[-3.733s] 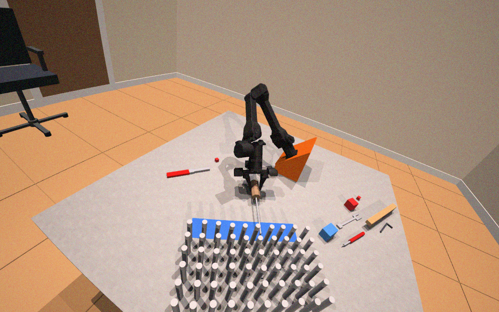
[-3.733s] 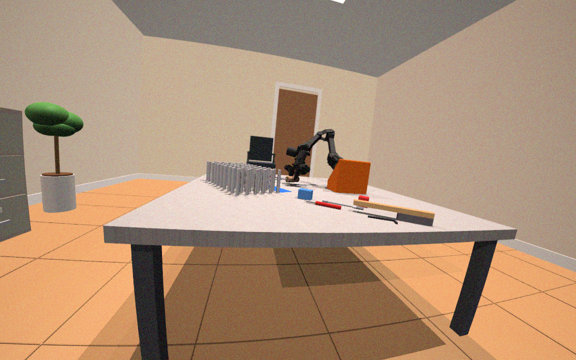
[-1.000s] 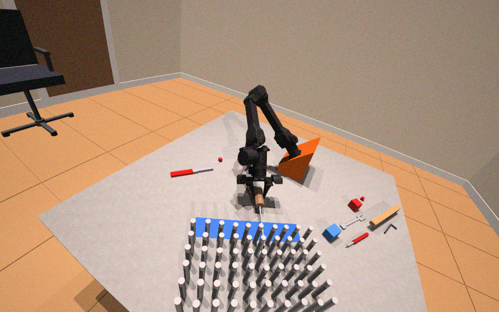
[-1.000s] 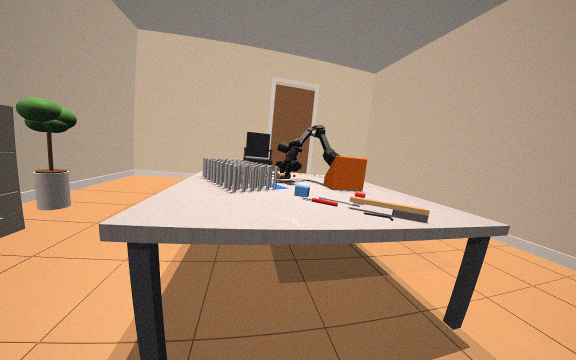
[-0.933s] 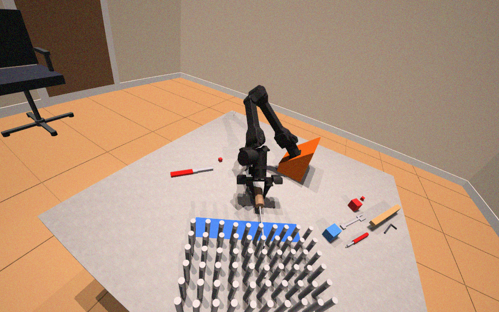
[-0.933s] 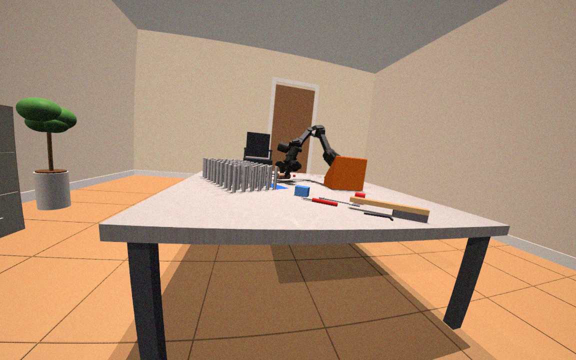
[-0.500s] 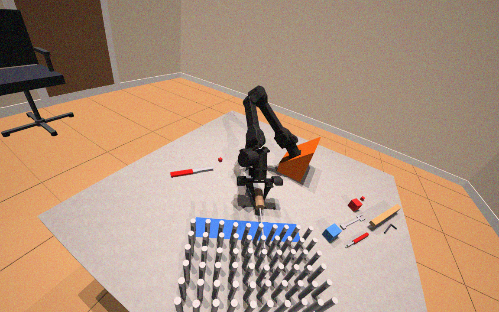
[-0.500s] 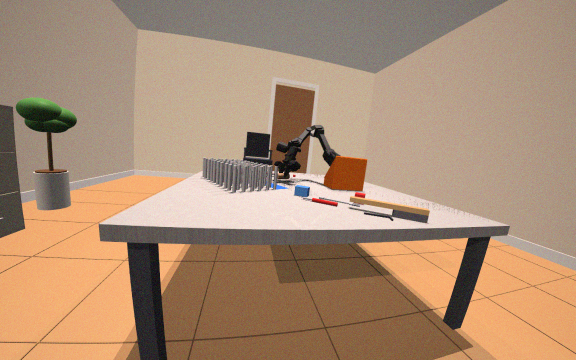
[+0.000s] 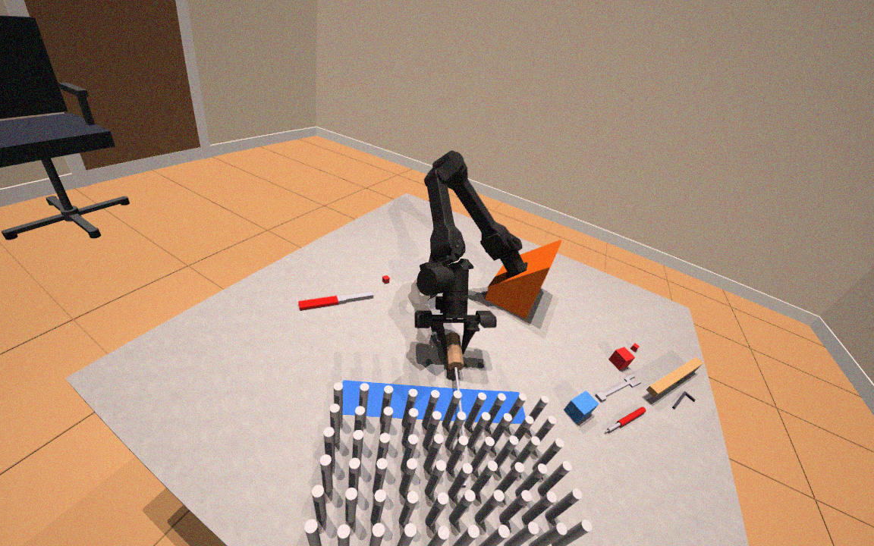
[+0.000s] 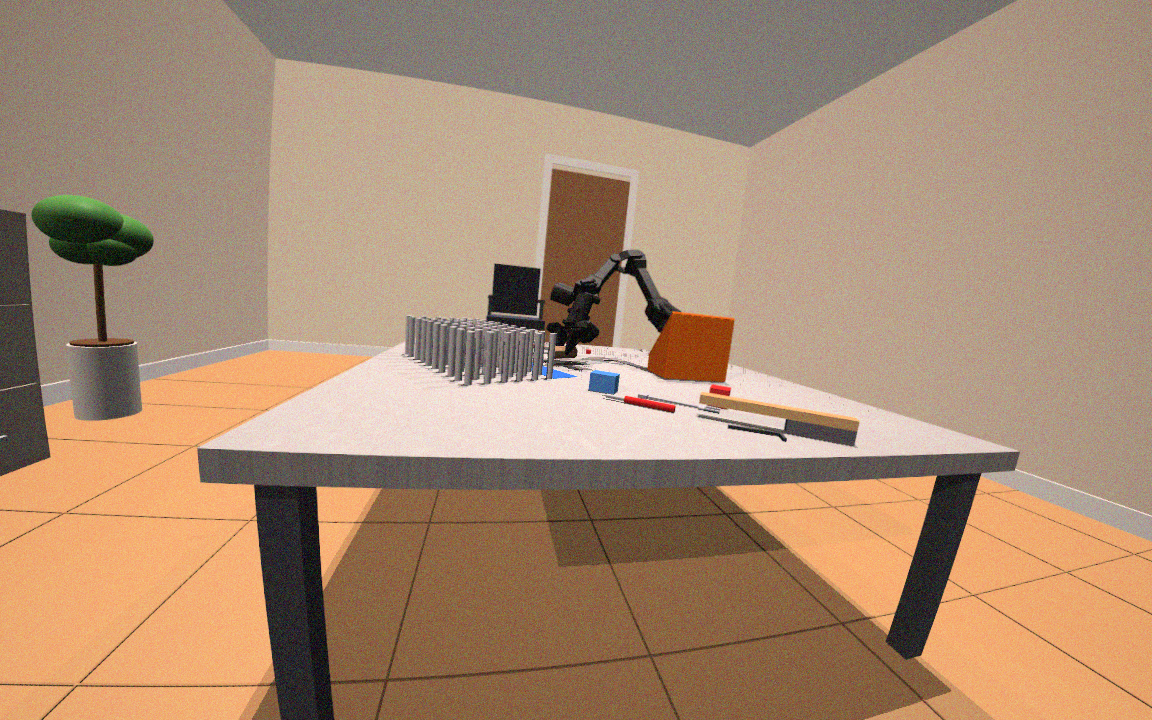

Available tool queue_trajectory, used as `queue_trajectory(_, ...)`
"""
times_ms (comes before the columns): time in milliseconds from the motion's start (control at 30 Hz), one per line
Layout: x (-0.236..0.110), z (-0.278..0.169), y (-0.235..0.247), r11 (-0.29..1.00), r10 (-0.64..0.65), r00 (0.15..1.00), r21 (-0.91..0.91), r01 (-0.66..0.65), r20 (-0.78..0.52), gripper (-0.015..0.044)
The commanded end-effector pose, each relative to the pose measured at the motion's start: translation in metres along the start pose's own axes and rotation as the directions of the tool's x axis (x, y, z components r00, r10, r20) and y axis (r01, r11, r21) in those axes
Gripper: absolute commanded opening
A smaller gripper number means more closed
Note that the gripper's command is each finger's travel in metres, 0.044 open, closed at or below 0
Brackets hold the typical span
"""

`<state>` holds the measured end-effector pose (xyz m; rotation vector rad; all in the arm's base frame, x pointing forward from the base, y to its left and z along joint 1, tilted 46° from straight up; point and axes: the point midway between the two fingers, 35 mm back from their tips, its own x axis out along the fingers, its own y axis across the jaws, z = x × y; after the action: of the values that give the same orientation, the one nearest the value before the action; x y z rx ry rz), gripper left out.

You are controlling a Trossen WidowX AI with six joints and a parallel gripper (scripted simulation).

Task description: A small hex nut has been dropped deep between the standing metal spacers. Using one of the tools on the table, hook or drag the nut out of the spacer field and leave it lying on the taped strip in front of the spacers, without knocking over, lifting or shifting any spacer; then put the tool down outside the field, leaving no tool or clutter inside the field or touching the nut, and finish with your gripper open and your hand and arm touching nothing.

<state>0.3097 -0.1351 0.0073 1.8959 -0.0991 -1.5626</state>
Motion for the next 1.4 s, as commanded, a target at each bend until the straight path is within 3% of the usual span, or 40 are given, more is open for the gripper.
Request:
queue_trajectory(0,0.001,-0.005,0.002,1.0,0.005,1.0,0.006,-0.005,-0.008,0.0)
queue_trajectory(1367,0.013,-0.028,0.002,1.0,0.006,1.0,0.007,-0.006,-0.01,0.0)
